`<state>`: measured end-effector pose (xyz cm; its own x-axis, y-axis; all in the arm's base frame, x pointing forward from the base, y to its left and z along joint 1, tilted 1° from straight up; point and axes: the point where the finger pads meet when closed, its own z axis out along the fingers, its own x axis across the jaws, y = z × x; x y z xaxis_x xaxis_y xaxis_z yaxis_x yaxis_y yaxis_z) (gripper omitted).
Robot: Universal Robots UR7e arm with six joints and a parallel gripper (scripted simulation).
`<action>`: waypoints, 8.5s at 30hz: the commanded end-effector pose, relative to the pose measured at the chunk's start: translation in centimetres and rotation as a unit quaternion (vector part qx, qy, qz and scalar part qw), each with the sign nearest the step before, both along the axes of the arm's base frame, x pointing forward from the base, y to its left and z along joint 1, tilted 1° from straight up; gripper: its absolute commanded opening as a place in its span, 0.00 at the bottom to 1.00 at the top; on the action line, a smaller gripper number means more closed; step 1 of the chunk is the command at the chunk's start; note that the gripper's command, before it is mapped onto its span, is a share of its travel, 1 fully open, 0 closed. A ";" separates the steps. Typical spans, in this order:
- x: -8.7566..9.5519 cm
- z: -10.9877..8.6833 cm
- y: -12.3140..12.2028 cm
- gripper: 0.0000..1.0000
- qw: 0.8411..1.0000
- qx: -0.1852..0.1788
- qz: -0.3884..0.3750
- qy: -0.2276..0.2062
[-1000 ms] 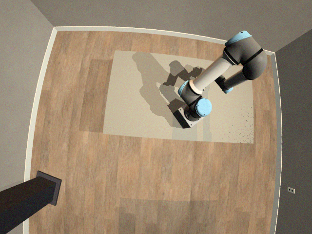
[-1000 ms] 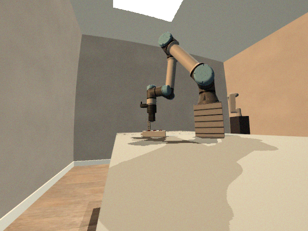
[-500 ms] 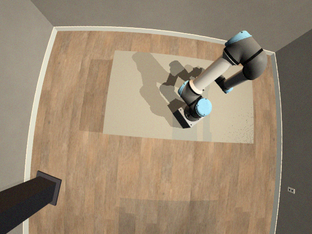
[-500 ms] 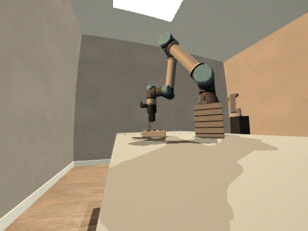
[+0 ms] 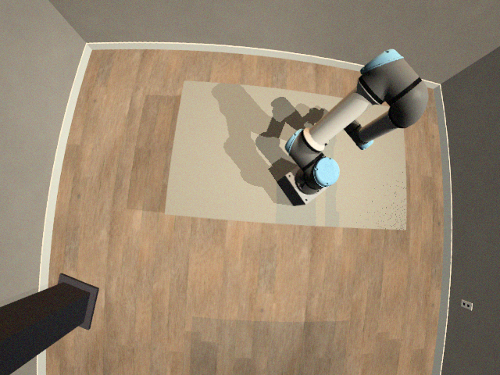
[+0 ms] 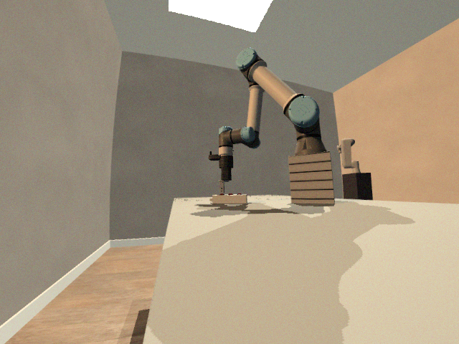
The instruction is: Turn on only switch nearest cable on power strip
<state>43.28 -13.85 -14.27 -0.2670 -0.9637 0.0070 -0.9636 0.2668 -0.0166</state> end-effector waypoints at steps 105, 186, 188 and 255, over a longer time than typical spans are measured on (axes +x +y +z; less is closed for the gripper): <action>0.1 0.0 0.0 0.00 1.000 -0.001 0.000 -0.001; 0.2 -0.8 -0.1 0.00 1.000 -0.001 0.000 -0.001; 0.1 -0.8 0.0 0.00 1.000 -0.001 0.000 -0.001; -0.1 1.7 0.1 0.00 1.000 -0.001 0.000 0.000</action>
